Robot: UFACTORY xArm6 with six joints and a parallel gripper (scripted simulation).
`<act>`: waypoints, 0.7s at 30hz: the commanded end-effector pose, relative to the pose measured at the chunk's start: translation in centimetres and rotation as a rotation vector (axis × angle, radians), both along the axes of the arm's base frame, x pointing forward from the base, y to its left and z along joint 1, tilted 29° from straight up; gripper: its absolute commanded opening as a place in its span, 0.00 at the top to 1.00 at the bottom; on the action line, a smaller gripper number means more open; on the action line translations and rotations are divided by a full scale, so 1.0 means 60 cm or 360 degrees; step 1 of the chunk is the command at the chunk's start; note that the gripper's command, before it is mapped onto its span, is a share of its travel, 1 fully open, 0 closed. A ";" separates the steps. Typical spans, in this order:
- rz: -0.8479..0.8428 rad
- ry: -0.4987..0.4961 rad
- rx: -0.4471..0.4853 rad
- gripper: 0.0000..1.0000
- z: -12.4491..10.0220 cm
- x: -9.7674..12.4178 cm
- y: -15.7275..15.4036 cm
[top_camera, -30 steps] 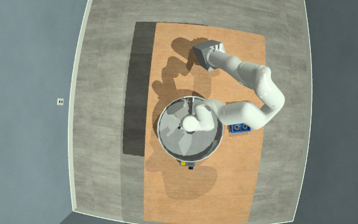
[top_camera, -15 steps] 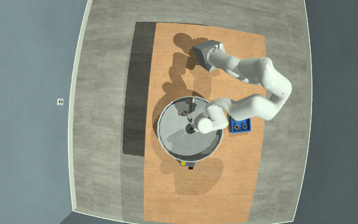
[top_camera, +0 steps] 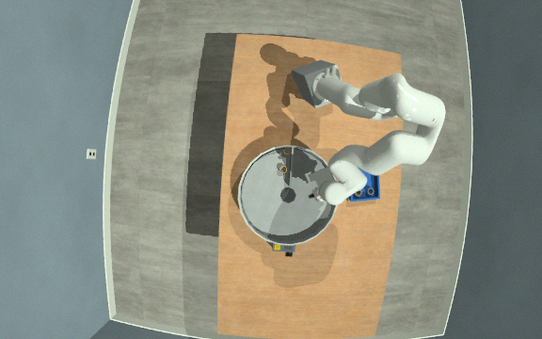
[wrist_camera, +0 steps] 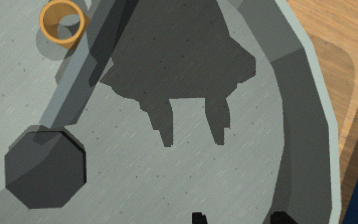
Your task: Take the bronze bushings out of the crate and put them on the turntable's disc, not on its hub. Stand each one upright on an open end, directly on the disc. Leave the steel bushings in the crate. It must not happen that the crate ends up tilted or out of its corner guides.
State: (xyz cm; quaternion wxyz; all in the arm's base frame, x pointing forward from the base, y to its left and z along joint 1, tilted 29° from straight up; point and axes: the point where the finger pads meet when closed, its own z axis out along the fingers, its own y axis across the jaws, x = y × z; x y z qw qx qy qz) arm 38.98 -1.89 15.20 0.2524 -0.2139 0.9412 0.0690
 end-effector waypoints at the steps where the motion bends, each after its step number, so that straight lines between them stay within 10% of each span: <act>1: -0.0118 0.0060 -0.0005 0.59 0.021 0.007 0.068; 21: -0.0315 0.0109 0.0096 0.59 0.065 0.018 0.225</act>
